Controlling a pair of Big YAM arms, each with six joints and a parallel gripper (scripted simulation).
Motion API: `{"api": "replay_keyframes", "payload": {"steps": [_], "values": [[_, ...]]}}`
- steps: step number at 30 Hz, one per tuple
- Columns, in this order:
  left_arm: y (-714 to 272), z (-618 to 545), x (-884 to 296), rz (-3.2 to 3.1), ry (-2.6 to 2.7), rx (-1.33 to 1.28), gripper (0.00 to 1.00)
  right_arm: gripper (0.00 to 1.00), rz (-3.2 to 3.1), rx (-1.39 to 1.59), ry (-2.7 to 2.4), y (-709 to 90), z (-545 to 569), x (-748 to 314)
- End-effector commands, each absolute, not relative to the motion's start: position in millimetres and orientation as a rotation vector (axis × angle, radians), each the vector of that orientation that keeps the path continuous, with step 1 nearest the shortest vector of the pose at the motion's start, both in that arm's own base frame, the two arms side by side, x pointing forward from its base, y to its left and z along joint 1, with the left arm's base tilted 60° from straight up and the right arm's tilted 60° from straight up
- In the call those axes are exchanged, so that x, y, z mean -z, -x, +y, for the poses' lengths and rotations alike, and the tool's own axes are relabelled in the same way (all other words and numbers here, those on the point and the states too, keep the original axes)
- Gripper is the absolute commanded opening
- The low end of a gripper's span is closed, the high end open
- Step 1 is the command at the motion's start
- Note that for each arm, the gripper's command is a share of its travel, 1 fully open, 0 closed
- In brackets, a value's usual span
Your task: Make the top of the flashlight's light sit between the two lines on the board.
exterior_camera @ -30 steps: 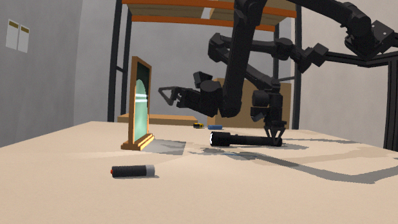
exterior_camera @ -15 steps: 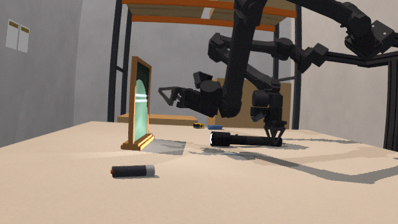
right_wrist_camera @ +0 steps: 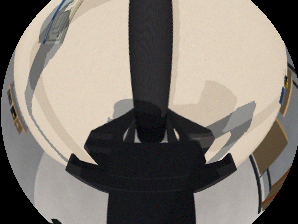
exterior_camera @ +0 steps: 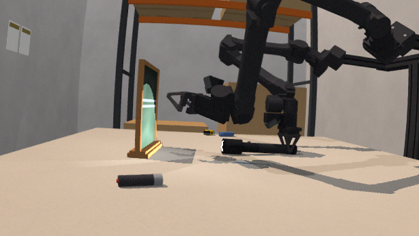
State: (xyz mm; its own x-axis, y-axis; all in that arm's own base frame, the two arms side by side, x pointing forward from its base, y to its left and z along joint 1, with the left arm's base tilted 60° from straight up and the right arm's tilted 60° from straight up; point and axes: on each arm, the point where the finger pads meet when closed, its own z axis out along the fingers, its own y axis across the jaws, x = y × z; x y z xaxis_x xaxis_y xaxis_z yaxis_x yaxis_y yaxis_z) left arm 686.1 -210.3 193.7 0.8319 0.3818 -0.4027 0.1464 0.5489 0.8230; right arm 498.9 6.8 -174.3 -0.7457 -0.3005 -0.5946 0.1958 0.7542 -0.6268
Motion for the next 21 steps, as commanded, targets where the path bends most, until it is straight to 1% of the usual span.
{"api": "replay_keyframes", "payload": {"steps": [1, 5, 6, 12, 21], "values": [[-685.6, -204.4, -196.4, 0.599, -0.984, -0.144, 1.00, 0.29, 2.268, 0.938, 0.103, -481.2, -5.4, 174.6], [-686.1, -203.0, -196.4, 0.599, -0.983, -0.146, 1.00, 0.29, 2.268, 0.938, 0.102, -481.2, -5.4, 174.6], [-681.2, -243.0, -191.0, 0.608, -0.995, -0.071, 1.00, 0.29, 2.268, 0.938, 0.102, -481.2, -5.4, 174.6], [-704.3, -258.1, -184.3, 0.851, -0.898, 0.091, 1.00, 0.29, 2.268, 0.938, 0.102, -481.2, -5.4, 174.6], [-734.2, -270.1, -155.9, 1.181, -0.736, 0.211, 1.00, 0.29, 2.268, 0.938, 0.102, -481.2, -5.4, 174.6]]}}
